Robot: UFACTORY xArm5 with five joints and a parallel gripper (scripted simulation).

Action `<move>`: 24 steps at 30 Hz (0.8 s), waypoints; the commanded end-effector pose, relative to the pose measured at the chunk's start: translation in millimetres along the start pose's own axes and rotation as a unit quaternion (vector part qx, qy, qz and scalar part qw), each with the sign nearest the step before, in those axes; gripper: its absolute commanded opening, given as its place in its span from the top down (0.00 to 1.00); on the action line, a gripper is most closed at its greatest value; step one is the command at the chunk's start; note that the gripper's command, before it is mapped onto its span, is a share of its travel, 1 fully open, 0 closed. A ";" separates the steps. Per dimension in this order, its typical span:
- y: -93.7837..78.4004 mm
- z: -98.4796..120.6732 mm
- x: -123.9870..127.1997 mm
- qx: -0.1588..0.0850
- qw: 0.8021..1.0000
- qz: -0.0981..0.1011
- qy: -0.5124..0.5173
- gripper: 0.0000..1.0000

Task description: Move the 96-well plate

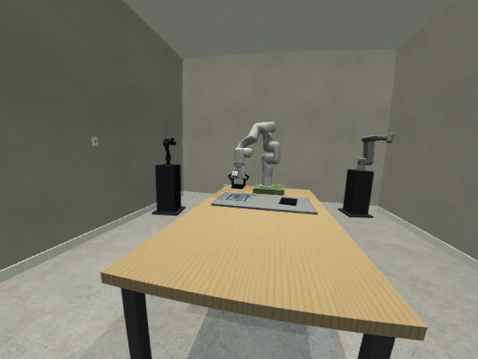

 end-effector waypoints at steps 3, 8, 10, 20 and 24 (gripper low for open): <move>-2.1 -0.9 0.1 0.002 1.000 0.000 0.000 1.00; -10.4 -0.9 0.1 0.002 1.000 0.000 0.000 1.00; -10.4 -0.9 0.1 0.002 1.000 0.000 0.000 1.00; -27.1 -0.9 0.1 0.002 1.000 0.000 0.000 1.00; -33.8 -0.9 0.2 0.002 1.000 0.000 0.000 1.00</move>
Point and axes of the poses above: the point where the finger pads meet when closed, its own y axis back along the fingers, its own x axis across the jaws, z = x × y, the point moved 8 cm from there along y, back along the fingers, and after that the axes turned 13 degrees about -y, right-handed, at the moved point
